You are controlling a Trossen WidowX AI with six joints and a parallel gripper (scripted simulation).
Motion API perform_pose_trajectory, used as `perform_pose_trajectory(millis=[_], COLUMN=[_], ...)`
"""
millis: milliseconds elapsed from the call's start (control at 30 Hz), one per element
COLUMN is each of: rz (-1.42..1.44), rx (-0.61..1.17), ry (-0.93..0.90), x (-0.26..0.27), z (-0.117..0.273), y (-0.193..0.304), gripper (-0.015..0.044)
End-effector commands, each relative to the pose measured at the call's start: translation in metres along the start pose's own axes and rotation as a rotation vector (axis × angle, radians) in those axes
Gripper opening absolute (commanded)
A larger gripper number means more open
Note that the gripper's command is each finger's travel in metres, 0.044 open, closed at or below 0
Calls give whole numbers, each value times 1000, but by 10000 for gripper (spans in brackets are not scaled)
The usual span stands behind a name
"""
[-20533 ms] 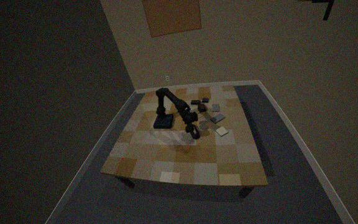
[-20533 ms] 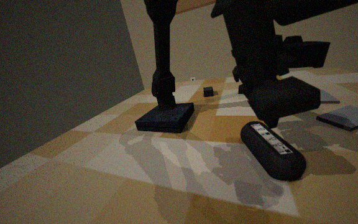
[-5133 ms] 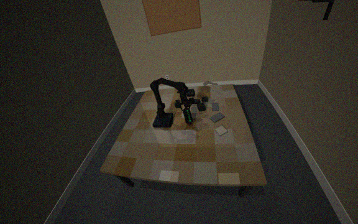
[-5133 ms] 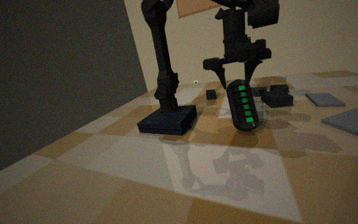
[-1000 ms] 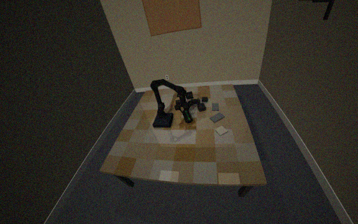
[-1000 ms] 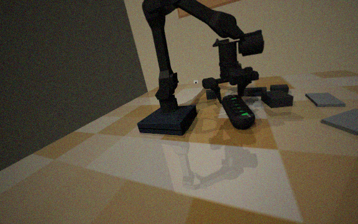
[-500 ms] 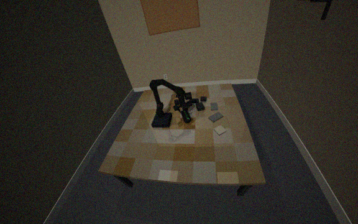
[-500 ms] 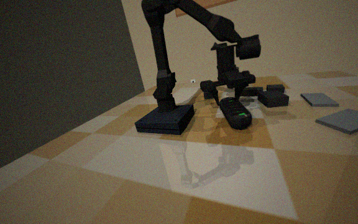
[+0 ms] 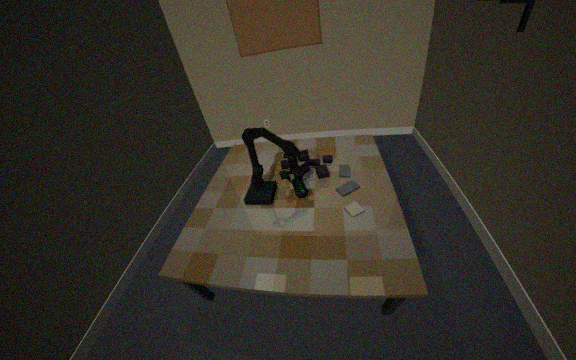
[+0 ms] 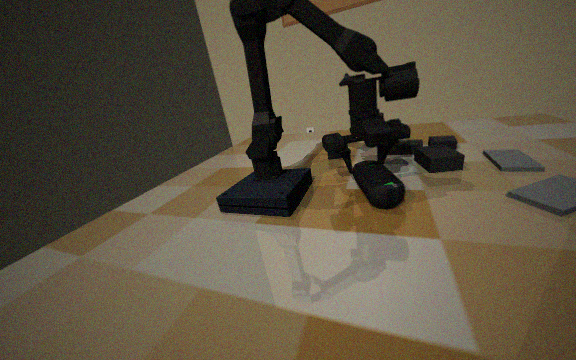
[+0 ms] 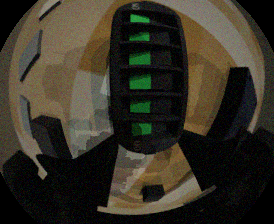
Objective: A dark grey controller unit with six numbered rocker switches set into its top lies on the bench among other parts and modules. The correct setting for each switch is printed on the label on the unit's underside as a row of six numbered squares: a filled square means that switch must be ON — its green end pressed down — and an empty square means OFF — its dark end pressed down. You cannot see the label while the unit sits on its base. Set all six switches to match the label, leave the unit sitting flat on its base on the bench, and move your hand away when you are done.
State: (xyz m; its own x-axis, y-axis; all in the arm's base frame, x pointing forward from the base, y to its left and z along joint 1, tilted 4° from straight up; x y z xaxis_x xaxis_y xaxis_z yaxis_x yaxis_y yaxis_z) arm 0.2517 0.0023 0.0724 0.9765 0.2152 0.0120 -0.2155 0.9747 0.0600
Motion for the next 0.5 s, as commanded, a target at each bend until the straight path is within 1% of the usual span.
perform_pose_trajectory(millis=[0, 133, 267, 467], rz=[-5, -2, 0, 0], rx=[-3, -1, 0, 0], ry=[7, 2, 1, 1], x=[-2, 0, 0, 0], z=[-2, 0, -1, -1], y=[0, 0, 0, 0], gripper=[336, 336, 440, 440])
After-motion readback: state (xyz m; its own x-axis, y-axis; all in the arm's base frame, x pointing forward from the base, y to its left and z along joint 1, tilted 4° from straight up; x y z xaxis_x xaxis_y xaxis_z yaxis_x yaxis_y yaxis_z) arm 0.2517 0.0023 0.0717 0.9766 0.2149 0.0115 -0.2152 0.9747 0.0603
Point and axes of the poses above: the point midway between the two fingers, 35 mm back from their tips, its own z axis back along the fingers, its own x axis across the jaws, y = z × x, the point moved 5 cm from there along z, back along the fingers, and after that the axes turned 2 degrees about -z, right-handed, at the moved point
